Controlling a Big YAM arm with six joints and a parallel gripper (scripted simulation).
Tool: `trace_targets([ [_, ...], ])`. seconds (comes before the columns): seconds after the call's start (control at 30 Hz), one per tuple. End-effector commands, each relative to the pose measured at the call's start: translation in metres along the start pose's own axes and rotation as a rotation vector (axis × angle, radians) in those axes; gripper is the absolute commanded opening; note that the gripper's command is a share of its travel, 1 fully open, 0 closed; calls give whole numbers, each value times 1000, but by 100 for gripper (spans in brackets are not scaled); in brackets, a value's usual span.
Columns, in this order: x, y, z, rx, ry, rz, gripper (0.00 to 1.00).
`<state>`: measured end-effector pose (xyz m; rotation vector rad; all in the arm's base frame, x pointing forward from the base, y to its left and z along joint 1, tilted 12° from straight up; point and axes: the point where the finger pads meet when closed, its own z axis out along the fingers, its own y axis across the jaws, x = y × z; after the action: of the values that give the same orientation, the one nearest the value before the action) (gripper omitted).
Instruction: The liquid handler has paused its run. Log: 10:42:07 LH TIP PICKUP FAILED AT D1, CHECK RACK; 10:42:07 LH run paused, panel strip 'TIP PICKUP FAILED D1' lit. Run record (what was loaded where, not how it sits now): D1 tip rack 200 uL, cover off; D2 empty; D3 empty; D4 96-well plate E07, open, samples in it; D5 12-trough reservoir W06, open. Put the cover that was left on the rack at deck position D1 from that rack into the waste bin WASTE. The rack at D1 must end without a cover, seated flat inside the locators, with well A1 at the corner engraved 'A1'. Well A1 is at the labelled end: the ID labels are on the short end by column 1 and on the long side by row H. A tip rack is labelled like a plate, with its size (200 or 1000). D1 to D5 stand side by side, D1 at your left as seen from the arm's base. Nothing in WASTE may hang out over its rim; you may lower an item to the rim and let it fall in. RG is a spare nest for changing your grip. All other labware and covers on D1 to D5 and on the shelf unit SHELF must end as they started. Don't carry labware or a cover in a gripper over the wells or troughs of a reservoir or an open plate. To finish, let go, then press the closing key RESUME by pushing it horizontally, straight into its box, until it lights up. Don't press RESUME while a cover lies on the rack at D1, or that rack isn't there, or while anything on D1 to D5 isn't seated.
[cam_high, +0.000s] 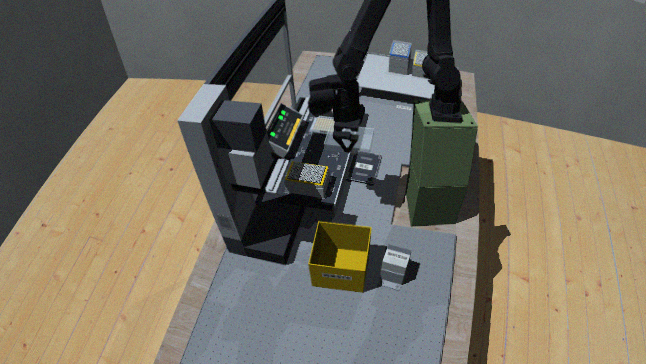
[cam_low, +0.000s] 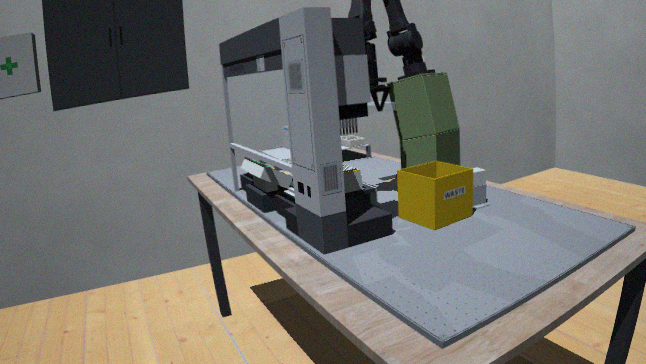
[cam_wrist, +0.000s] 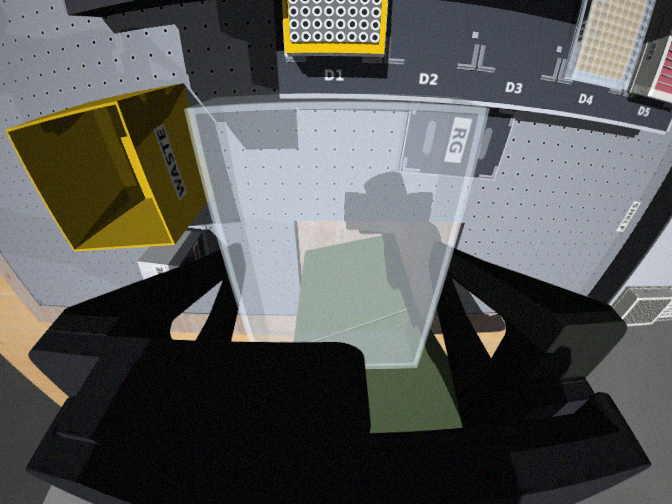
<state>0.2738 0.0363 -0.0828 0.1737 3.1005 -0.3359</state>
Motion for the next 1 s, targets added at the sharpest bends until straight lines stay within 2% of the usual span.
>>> trace_targets([
  [0.0,3,7,-11,-20,-50,19,0],
  [0.1,18,7,-10,-20,-49,19,0],
  [0.17,18,7,-10,-19,-48,18,0],
  [0.2,-1,13,-18,-34,-79,30,0],
  [0.3,-2,7,-16,-31,-73,50,0],
  [0.33,11,4,-11,-21,-51,42,0],
  [0.4,17,3,-11,-15,-40,-6,0],
  [0.5,11,6,-13,-19,-50,-17,0],
  [0.97,10,6,-13,-19,-51,-12,0],
])
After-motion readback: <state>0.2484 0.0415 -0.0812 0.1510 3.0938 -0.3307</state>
